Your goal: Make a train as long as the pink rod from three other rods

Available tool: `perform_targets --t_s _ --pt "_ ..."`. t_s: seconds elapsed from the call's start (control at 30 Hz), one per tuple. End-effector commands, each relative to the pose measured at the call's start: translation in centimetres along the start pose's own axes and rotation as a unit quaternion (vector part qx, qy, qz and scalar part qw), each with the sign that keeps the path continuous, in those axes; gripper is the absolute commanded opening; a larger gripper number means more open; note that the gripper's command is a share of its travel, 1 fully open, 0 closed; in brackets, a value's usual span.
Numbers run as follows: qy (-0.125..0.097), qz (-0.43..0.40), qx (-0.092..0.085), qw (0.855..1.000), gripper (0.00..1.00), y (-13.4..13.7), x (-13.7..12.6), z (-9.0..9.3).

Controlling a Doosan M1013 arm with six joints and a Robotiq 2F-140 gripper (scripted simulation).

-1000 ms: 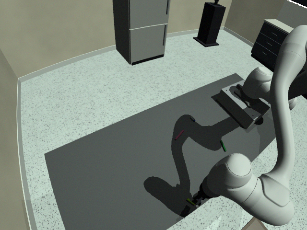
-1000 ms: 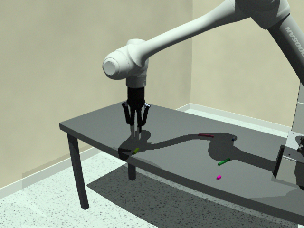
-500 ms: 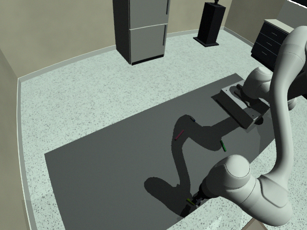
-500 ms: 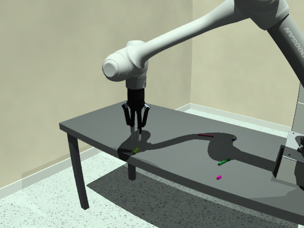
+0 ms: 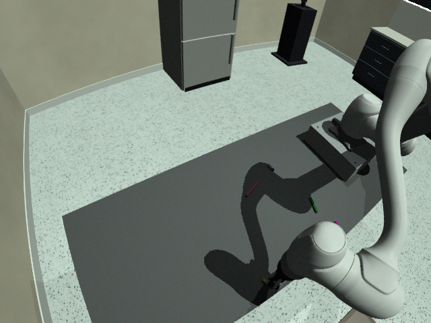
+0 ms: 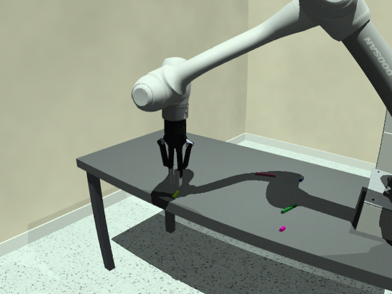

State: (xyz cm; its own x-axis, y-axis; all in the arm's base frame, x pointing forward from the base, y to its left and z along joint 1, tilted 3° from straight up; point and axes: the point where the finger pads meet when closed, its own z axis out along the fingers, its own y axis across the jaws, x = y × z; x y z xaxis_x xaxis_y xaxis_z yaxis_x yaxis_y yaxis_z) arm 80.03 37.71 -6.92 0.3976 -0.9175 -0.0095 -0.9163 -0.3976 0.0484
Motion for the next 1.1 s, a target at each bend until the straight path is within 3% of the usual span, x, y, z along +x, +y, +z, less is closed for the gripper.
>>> perform_targets --t_s 0.0,0.53,1.07 --pt "-0.002 0.0 0.001 1.0 0.23 -0.1 -0.2 0.9" --pt "-0.002 0.0 0.001 1.0 0.23 -0.1 -0.2 2.5" --pt "-0.002 0.0 0.001 1.0 0.23 -0.1 -0.2 2.8"
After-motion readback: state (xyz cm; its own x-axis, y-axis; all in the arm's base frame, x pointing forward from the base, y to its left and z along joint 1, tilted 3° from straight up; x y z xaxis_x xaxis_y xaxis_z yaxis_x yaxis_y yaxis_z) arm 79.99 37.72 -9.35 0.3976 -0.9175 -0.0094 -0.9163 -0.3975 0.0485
